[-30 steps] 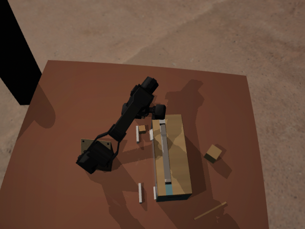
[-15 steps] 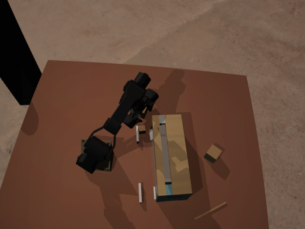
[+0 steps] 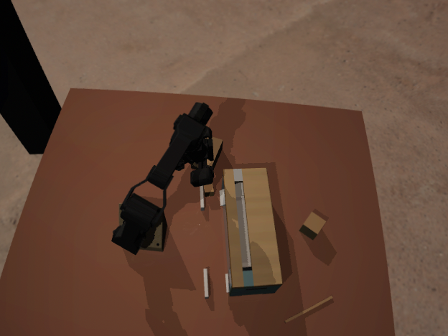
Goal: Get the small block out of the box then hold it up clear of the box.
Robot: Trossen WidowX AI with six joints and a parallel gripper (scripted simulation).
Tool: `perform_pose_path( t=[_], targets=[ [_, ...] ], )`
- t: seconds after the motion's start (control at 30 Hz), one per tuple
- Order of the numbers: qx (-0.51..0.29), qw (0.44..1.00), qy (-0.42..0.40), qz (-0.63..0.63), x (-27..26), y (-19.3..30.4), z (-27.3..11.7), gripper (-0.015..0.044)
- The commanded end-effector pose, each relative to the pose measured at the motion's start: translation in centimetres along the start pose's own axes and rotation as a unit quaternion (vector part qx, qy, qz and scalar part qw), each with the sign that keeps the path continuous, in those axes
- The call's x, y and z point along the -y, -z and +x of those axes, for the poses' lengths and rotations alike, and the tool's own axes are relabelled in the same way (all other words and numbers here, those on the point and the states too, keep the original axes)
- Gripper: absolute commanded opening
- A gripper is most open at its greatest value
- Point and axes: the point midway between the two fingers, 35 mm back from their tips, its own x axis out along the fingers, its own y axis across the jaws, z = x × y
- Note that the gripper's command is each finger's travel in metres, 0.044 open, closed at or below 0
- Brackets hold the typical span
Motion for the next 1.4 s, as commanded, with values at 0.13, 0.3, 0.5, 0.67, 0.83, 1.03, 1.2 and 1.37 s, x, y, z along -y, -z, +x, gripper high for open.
perform_pose_path(
  t=[0.13, 0.3, 0.5, 0.67, 0.83, 1.03, 1.2, 1.37],
  targets=[
    [-0.003, 1.0, -0.003, -0.019, 0.3, -0.7, 2.4, 0.0285],
    [-0.004, 1.0, -0.004, -0.019, 0.2, -3.3, 8.7, 0.0285],
    [-0.004, 1.0, -0.004, -0.019, 0.1, -3.4, 9.0, 0.0285],
    [-0.004, 1.0, -0.004, -0.019, 0.1, -3.7, 9.8, 0.0285],
    [-0.004, 1.0, -0.004, -0.019, 0.1, -4.0, 10.5, 0.0285],
    [-0.004, 1.0, -0.004, -0.019, 0.1, -4.4, 11.4, 0.0285],
    [-0.004, 1.0, -0.004, -0.019, 0.1, -4.7, 12.2, 0.0285],
    [-0.004, 1.0, -0.004, -0.019, 0.0, -5.0, 12.9, 0.0285]
  ],
)
